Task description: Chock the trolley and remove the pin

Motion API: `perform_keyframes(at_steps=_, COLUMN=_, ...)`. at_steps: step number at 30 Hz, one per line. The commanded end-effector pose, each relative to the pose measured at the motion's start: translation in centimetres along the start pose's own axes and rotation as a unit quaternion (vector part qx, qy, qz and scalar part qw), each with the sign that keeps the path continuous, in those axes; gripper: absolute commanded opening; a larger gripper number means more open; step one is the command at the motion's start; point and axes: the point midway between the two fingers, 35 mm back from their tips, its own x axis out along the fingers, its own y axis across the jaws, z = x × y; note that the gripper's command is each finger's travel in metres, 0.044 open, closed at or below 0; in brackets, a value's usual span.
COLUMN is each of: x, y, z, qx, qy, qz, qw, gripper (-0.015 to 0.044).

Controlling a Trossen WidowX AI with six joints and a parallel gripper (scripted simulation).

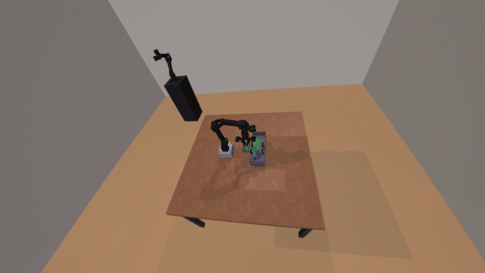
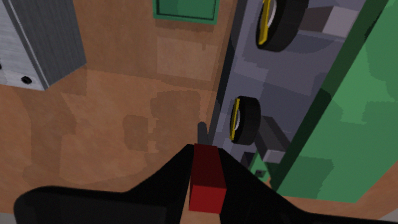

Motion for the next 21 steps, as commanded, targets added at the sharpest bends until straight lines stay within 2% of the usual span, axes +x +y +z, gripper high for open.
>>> perform_keyframes(at_steps=1, x=-0.1, y=0.1, z=1.7, qx=0.0, qy=-0.001, qz=0.004, qw=1.0, gripper=0.0)
perform_keyframes(at_steps=21, x=-0.6, y=0.6, z=9.1, qx=0.0, qy=-0.005, qz=0.004, qw=1.0, gripper=0.0)
